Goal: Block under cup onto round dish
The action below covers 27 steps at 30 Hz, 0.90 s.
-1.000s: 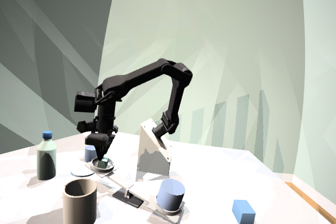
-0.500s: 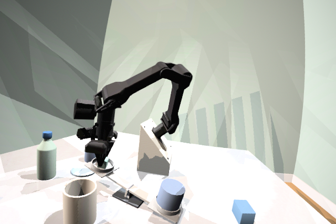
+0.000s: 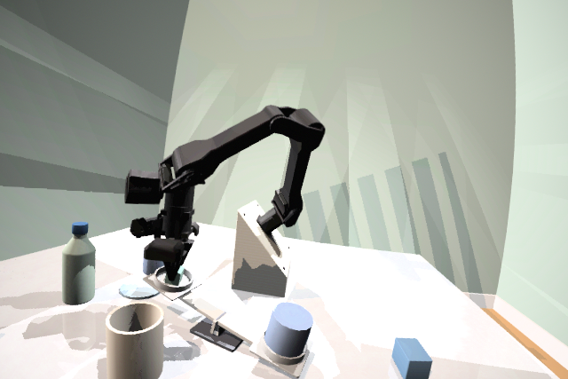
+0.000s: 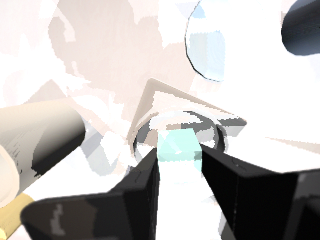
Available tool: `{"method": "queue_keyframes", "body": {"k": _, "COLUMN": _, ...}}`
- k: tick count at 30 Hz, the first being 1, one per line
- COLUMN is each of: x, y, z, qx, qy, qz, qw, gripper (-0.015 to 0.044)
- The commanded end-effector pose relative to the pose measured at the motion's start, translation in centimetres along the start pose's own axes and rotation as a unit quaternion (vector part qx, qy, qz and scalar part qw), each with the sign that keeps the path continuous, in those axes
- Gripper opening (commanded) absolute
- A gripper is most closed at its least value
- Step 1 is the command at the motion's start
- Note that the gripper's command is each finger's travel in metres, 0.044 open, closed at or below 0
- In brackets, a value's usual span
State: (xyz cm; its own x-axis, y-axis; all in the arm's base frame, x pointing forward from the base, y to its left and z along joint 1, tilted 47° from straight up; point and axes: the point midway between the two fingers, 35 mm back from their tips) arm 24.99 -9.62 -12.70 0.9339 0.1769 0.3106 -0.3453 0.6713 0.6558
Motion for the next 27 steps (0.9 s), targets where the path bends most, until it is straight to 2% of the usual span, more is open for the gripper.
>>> {"method": "queue_keyframes", "body": {"k": 1, "x": 0.1, "y": -0.1, "z": 0.9, "qx": 0.001, "qy": -0.001, "qz": -0.003, "qw": 1.000, "gripper": 0.0003}}
{"method": "queue_keyframes", "body": {"k": 13, "x": -0.1, "y": -0.1, "z": 9.3, "qx": 0.000, "qy": 0.000, "qz": -0.003, "qw": 1.000, "gripper": 0.0000}}
{"method": "queue_keyframes", "body": {"k": 27, "x": -1.8, "y": -2.1, "z": 7.8, "qx": -0.001, "qy": 0.000, "qz": -0.005, "qw": 1.000, "gripper": 0.0000}}
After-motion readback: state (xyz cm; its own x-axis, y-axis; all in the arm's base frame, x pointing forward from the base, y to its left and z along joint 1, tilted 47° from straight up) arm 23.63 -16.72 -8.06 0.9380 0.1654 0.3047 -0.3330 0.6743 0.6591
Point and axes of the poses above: the point midway between the two fingers, 35 mm back from their tips, its own z axis back along the fingers, its own x axis across the jaws, y = z × x, and after that the axes turned 10 degrees about z, right-handed
